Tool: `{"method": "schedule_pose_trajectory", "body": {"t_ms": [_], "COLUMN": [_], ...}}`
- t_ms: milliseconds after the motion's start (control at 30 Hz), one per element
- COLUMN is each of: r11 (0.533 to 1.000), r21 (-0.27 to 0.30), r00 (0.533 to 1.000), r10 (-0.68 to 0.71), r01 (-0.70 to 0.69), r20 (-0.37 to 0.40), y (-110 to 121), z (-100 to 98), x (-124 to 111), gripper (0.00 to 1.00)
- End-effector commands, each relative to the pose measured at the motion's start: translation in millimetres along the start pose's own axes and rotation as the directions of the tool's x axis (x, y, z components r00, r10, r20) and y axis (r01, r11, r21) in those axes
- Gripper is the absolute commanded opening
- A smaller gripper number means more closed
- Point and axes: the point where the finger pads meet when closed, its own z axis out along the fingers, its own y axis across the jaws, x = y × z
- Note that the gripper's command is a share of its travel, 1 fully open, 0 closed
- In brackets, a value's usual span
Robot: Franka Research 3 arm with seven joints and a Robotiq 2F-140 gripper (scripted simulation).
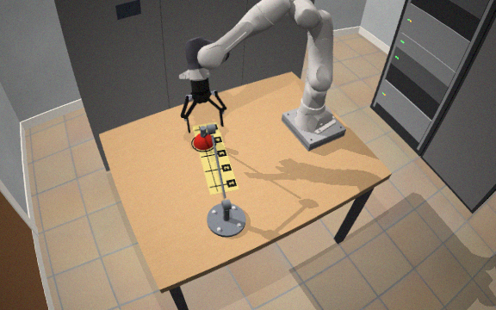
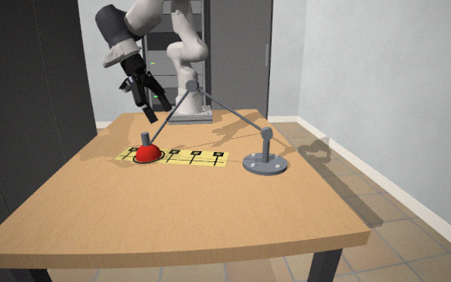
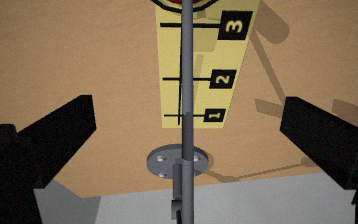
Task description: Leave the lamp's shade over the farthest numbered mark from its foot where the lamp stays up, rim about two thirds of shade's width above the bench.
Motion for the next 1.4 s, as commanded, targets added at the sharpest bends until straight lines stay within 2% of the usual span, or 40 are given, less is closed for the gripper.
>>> {"method": "schedule_pose_trajectory", "body": {"t_ms": [0,1067,1367], "r11": [1.0,1.0,1.0], "r21": [0.0,0.0,0.0], "r00": [1.0,1.0,1.0], "r10": [0.0,0.0,0.0], "r01": [0.0,0.0,0.0], "r20": [0.0,0.0,0.0], "y": [-0.1,-0.1,0.7], "z": [-0.1,-0.1,-39.1], "x": [-0.1,-0.1,-0.5], "gripper": [1.0,1.0,1.0]}}
